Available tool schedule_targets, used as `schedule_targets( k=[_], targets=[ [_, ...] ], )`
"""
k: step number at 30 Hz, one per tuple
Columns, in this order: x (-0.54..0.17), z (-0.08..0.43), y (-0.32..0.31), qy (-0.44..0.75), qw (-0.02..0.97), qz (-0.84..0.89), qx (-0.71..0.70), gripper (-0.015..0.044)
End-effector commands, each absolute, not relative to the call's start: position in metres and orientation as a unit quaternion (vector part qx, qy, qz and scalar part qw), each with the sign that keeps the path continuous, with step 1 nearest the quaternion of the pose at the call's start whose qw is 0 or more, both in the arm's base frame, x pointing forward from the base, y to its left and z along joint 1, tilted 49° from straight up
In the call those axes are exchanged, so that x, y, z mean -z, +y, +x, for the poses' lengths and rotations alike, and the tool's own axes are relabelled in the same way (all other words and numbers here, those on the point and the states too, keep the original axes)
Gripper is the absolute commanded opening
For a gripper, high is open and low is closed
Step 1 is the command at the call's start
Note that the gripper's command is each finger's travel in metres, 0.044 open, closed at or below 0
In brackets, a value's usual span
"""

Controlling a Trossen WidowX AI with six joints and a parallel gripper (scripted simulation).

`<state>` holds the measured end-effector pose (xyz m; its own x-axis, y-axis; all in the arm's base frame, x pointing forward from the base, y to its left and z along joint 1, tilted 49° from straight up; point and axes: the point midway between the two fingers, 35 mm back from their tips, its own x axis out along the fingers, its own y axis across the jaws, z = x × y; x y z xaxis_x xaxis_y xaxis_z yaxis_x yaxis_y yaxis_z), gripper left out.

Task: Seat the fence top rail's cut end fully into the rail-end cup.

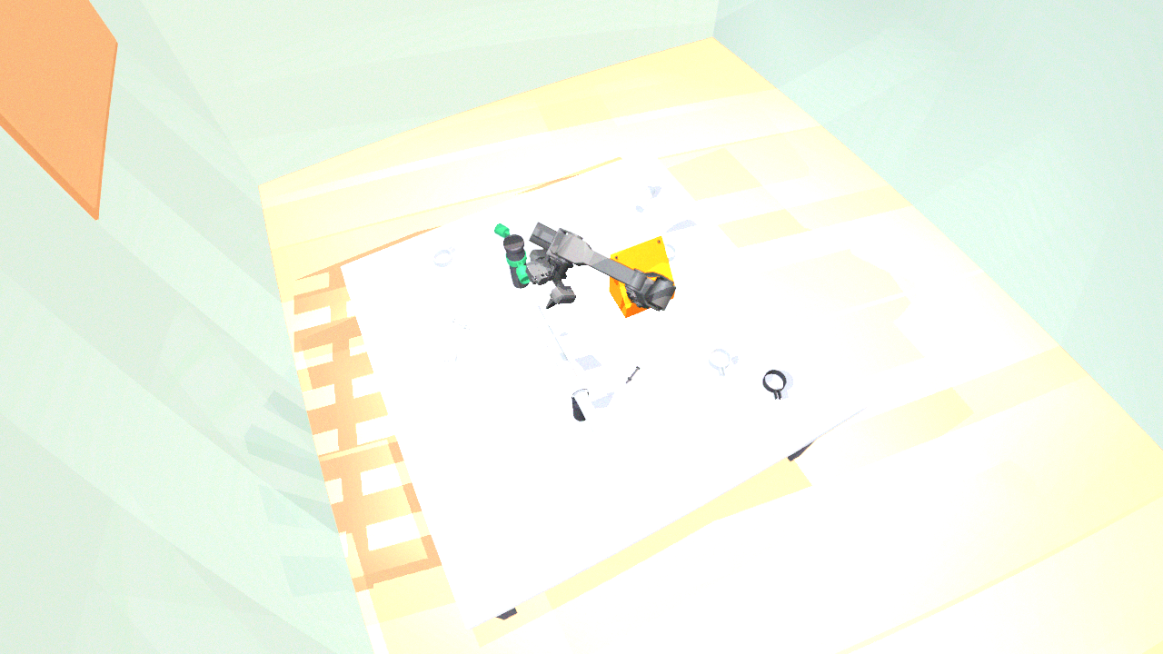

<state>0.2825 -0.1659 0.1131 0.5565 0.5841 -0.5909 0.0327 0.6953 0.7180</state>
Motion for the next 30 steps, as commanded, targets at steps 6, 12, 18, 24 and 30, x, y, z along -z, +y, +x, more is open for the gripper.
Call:
schedule_targets(
  k=[6,12,18,24,30],
  targets=[
    [-0.088,0.296,-0.134,0.429,0.821,0.092,-0.364,0.044],
    [-0.07,0.303,-0.108,0.348,0.761,-0.125,-0.533,0.044],
    [-0.059,0.305,-0.092,0.272,0.698,-0.233,-0.62,0.044],
    [-0.059,0.305,-0.092,0.272,0.698,-0.233,-0.62,0.044],
    [-0.059,0.305,-0.092,0.272,0.698,-0.233,-0.62,0.044]
  ],
)
